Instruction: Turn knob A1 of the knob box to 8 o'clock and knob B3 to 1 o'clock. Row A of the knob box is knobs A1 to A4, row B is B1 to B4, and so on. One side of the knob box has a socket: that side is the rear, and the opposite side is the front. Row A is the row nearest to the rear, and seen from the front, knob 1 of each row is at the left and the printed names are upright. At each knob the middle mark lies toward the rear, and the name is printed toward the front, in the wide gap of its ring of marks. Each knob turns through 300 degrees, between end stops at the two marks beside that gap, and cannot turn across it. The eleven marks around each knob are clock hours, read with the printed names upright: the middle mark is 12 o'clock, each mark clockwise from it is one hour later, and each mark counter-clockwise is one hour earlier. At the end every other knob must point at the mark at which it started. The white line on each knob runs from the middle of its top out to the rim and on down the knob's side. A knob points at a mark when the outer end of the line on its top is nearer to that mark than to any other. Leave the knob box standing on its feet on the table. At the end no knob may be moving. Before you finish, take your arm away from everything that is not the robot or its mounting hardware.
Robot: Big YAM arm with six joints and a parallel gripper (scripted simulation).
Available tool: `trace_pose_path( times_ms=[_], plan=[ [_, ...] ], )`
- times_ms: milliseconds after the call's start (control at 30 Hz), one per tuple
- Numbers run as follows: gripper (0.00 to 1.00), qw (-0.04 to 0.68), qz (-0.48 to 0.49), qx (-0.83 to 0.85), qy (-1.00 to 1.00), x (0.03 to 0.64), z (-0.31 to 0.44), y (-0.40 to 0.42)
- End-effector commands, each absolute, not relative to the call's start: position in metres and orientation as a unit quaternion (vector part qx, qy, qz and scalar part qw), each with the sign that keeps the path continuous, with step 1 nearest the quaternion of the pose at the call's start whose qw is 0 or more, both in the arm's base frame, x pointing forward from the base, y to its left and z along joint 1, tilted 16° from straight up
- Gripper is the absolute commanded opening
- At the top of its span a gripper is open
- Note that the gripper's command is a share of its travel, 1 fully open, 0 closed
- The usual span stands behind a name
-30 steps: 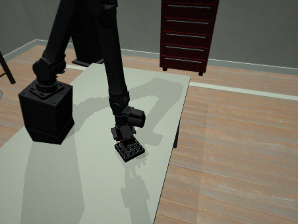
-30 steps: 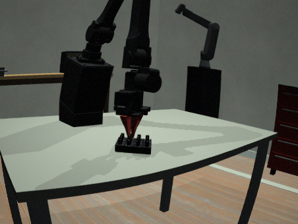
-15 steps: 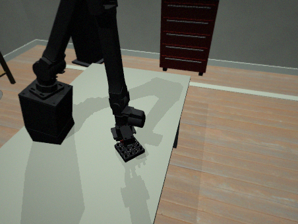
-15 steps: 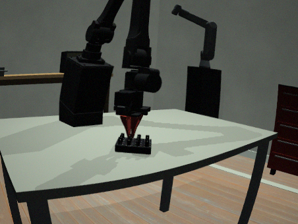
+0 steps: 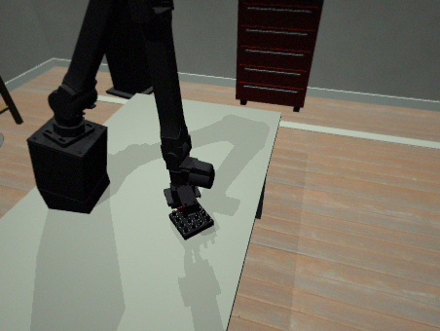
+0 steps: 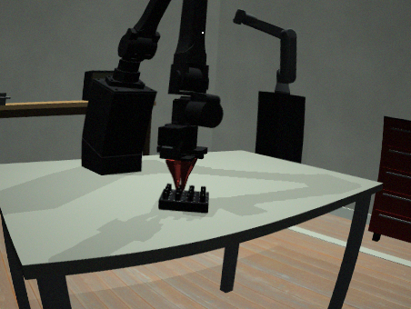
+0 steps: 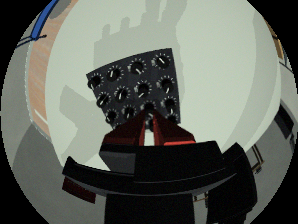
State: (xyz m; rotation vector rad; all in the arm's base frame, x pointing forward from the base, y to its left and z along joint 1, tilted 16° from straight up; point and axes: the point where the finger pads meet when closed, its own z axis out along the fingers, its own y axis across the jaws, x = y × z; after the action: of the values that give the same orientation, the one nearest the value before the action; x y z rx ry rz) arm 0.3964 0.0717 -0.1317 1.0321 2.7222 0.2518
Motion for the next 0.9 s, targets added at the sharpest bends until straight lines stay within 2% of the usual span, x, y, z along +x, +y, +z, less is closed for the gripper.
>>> trace_pose_path(
  times_ms=[0,867],
  plan=[
    [0.08,0.117,0.086,0.342,0.929,0.4032,-0.1309,0.0713],
    [0.08,0.132,0.062,0.140,0.979,0.4038,-0.1301,0.0723]
  ],
)
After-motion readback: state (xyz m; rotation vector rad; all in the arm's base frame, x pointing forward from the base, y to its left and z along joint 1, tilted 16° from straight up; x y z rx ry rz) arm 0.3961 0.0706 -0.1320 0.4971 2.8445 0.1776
